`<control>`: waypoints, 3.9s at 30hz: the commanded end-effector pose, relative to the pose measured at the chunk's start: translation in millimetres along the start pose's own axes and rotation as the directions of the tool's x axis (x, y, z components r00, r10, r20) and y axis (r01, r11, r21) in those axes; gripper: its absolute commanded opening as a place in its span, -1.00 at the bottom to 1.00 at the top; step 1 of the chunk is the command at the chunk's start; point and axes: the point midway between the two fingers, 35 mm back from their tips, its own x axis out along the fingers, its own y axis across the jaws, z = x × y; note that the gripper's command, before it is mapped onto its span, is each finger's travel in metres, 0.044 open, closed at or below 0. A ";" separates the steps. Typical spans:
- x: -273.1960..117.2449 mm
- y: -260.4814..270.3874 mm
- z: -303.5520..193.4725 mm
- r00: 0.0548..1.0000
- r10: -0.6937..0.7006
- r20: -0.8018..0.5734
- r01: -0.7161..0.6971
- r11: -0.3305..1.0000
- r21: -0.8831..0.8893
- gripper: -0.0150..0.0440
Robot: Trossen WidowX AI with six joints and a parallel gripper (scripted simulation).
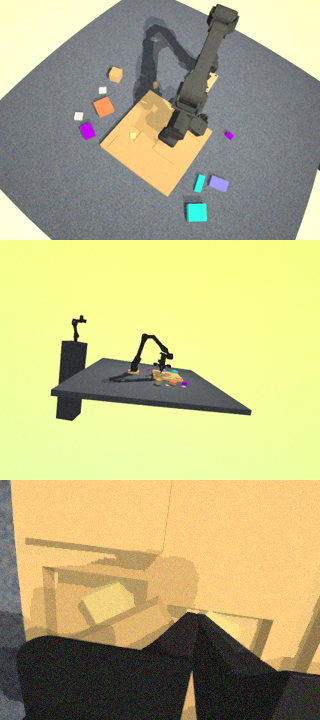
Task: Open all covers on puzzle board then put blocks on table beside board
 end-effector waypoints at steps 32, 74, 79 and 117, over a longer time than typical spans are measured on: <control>1.9 35.2 -14.6 1.000 0.008 -0.003 -0.008 1.000 0.004 -0.49; -2.5 61.0 -46.7 1.000 0.010 -0.005 -0.010 1.000 0.004 -0.49; -8.9 60.5 -46.6 1.000 0.010 -0.005 -0.010 1.000 0.004 -0.49; -47.2 43.7 -35.0 1.000 0.020 -0.003 -0.016 0.872 0.489 -0.49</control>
